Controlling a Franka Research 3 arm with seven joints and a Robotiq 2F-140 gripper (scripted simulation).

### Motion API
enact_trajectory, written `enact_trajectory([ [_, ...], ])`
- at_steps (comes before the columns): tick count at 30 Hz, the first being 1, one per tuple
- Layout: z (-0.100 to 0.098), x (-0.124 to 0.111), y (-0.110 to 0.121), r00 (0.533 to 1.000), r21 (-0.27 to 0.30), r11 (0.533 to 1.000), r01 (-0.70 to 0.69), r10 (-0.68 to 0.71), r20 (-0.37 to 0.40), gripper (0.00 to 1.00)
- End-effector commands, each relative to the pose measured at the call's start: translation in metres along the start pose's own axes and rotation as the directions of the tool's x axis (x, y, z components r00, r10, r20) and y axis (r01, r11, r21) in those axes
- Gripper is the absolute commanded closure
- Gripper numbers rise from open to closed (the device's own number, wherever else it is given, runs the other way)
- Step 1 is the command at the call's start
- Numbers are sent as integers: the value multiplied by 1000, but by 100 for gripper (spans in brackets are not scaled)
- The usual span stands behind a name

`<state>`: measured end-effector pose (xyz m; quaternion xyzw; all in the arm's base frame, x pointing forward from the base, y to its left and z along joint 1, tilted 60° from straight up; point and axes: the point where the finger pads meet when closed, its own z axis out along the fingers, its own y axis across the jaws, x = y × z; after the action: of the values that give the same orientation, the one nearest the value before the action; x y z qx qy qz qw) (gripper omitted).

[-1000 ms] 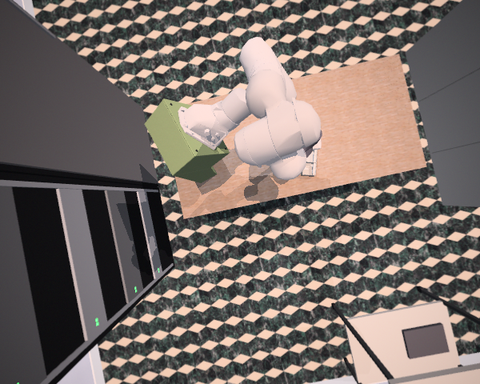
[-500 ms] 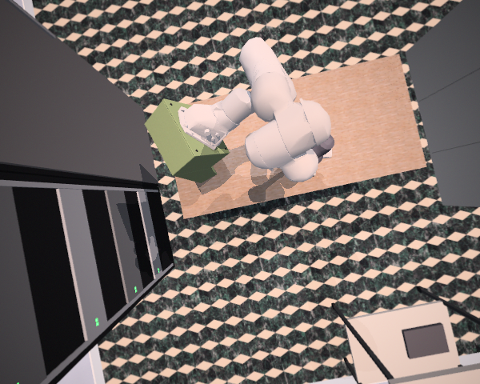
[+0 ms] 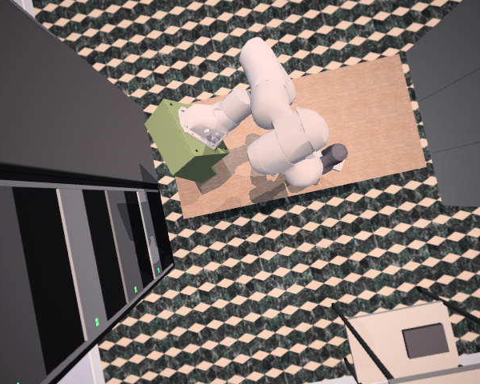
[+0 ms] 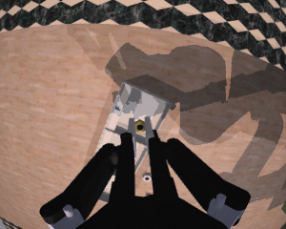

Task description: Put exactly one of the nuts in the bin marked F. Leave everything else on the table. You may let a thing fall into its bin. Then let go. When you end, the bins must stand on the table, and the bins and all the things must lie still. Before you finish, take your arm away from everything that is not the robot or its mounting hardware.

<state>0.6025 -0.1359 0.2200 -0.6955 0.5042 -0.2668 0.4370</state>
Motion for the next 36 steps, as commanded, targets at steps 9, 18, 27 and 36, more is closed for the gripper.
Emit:
enact_trajectory([
  [9,2,3,2,957,-18,957,-290,291,8,93],
  [18,2,3,3,905,-29,904,-426,426,3,93],
  [27,2,4,3,881,-32,880,-474,474,-5,93],
  [36,2,3,1,881,-32,880,-474,474,-5,93],
])
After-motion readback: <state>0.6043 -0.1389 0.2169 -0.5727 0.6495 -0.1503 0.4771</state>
